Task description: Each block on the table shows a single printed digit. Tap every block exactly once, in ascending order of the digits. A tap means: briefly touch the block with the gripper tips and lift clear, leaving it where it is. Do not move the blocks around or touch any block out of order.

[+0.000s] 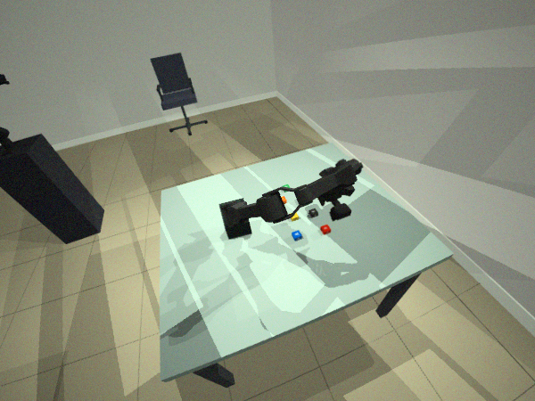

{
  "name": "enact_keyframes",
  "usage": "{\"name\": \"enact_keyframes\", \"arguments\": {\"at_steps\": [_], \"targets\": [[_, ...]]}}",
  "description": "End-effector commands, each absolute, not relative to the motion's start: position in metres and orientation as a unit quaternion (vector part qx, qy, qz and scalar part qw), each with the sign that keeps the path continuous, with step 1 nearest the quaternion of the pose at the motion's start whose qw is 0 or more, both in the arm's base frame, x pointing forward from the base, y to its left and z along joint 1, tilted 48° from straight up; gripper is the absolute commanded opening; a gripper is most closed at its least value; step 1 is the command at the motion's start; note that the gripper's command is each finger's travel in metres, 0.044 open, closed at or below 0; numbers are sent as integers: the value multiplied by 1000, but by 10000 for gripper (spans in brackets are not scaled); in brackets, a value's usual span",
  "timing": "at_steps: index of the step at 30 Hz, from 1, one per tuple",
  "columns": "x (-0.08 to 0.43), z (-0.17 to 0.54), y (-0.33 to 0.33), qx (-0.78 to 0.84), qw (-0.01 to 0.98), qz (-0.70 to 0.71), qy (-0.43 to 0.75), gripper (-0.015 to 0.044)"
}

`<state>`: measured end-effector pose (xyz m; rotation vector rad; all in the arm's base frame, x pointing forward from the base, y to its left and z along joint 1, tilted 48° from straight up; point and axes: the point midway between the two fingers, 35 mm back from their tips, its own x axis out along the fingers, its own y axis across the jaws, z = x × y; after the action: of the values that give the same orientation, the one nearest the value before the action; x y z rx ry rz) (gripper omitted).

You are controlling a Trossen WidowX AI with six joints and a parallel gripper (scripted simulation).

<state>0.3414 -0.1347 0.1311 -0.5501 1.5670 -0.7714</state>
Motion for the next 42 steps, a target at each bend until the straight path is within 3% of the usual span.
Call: {"name": "enact_keyframes", "arguments": {"at_steps": [1, 10, 18, 26, 34, 42], "targets": [[340, 132, -137, -240, 607, -333, 680, 400], [341, 130, -134, -240, 608, -333, 680, 400], [333, 40, -40, -230, 617, -315, 684, 400], [278, -37, 35, -235, 610, -325, 683, 400], [266, -47, 43, -237, 608, -330, 682, 400], [256, -93, -8, -236, 609, -335, 680, 190]]}}
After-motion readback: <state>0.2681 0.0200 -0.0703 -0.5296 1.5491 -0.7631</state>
